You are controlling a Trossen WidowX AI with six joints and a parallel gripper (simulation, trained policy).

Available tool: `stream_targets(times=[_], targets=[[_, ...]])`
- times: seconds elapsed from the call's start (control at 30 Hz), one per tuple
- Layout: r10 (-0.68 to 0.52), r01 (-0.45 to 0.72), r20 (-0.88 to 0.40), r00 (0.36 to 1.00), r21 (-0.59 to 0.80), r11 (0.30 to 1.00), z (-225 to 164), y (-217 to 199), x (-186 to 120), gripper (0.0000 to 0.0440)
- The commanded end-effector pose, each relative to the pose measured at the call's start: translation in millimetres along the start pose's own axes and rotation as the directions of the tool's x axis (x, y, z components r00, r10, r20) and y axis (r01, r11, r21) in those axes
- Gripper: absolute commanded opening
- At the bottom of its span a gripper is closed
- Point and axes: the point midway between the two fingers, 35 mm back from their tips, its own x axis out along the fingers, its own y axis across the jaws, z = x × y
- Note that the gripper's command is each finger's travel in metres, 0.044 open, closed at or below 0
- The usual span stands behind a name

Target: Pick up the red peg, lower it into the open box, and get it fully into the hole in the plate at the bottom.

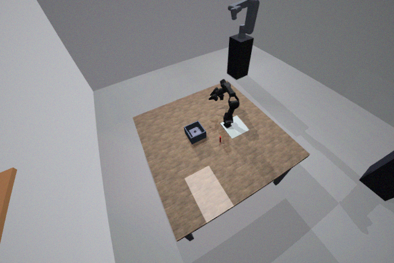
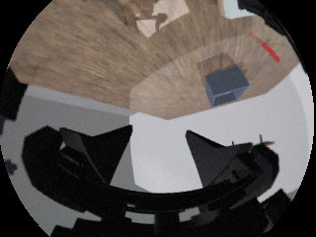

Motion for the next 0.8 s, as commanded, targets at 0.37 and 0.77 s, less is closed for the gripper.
stream_targets(times=[0.37,0.77], targets=[[-0.056,0.089,0.099,0.993,-0.367,0.926,-27,-48,23,0.044],[-0.106,0.213,0.195,0.975,-0.685,0.697,-43,-112,35,0.044]])
